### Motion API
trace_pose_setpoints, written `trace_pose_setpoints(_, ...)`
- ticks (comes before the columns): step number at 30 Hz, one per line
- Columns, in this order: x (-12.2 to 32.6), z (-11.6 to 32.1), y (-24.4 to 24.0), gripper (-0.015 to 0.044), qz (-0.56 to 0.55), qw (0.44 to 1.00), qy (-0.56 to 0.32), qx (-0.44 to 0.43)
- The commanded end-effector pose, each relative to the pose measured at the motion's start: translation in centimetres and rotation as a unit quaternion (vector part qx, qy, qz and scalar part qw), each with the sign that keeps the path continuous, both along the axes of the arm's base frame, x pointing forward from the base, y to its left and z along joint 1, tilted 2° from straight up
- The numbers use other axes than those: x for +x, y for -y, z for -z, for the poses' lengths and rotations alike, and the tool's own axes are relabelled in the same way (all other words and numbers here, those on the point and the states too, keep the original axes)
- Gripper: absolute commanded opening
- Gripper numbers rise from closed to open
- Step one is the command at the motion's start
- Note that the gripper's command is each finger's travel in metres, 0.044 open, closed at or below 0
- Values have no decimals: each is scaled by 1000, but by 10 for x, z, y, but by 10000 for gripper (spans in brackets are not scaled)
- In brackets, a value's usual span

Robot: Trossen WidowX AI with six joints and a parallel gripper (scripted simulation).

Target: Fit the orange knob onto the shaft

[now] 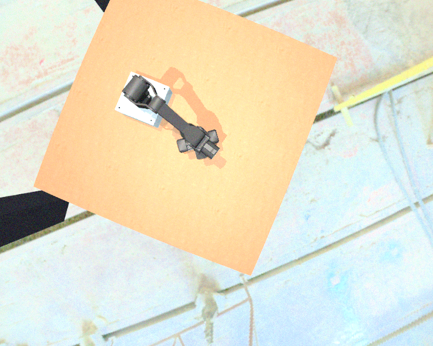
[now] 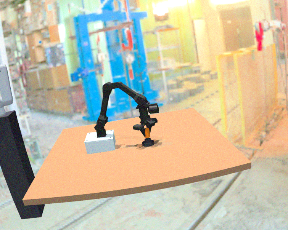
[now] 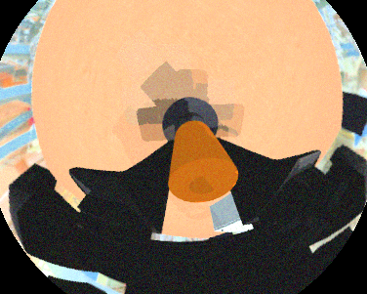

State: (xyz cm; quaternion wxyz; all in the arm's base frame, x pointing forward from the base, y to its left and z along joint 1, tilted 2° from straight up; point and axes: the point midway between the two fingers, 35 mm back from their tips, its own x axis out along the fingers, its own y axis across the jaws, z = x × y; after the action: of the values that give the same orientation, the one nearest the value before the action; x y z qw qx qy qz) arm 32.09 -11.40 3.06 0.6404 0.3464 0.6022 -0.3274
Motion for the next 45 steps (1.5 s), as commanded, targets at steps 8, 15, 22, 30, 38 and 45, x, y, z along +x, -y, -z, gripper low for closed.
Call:
trace_pose_setpoints(8, 0, 1, 0, 0, 22, 1000, 1, 2)
trace_pose_setpoints(15, 0, 1, 0, 0, 8, 1000, 1, 1)
trace_pose_setpoints(22, -1, 1, -1, 0, -2, 1000, 1, 1)
trace_pose_setpoints(30, -1, 8, -1, 0, 0, 1000, 1, 1)
trace_pose_setpoints(38, 0, 15, -1, 0, 0, 1000, 1, 1)
trace_pose_setpoints(45, 0, 15, 0, 0, -3, 1000, 1, 0)
